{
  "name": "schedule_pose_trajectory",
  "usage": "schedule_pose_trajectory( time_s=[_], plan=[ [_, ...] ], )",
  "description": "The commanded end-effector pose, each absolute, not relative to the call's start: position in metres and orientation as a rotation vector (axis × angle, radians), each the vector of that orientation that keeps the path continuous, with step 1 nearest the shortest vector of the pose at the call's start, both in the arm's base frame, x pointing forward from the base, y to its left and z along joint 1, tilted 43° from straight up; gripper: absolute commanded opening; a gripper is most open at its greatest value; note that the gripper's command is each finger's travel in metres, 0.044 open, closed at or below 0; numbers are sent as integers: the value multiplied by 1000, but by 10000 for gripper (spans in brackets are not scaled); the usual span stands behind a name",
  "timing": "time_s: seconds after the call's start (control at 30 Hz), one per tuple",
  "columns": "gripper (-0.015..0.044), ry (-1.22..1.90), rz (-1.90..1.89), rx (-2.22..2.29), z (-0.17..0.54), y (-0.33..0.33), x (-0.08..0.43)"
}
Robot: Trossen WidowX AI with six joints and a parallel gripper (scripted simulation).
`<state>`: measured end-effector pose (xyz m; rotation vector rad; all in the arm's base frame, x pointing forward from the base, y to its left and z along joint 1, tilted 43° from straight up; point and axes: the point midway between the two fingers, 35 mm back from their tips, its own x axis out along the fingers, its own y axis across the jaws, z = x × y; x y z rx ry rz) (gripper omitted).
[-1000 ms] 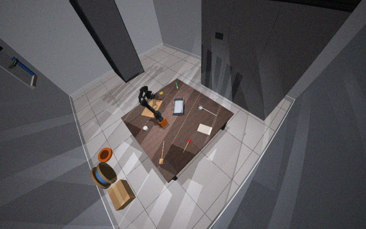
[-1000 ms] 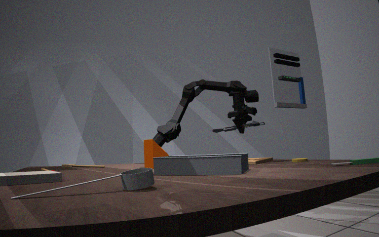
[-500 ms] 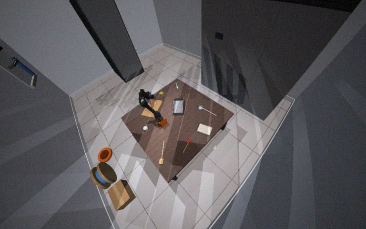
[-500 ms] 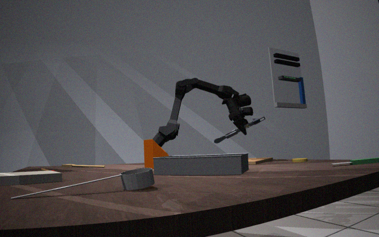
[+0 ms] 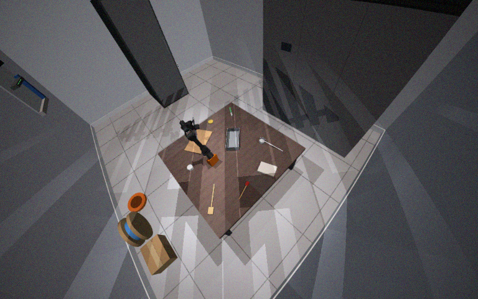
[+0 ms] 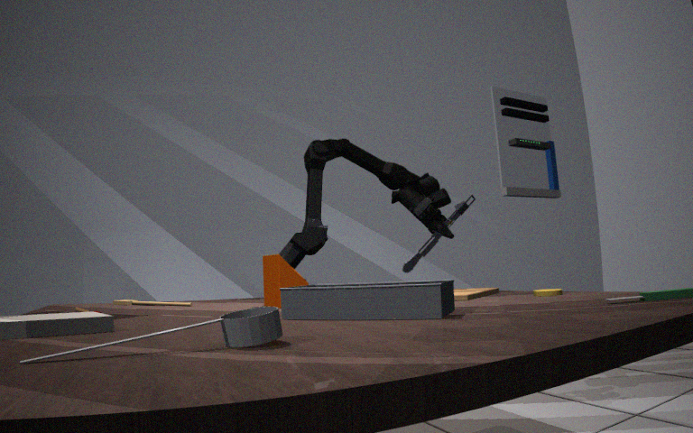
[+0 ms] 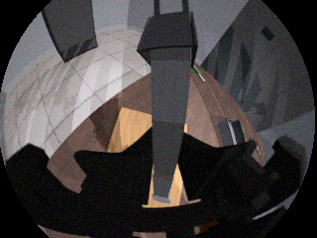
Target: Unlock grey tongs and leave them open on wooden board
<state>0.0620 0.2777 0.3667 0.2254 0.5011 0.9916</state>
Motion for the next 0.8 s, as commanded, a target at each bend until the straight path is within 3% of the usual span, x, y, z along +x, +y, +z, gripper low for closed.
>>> schedule_pose_trajectory(
  time_s=[0.0,0.77],
  plan=[
    [-150,437,962,307,373,269,61],
    [-150,288,805,672,374,224,59]
  ],
)
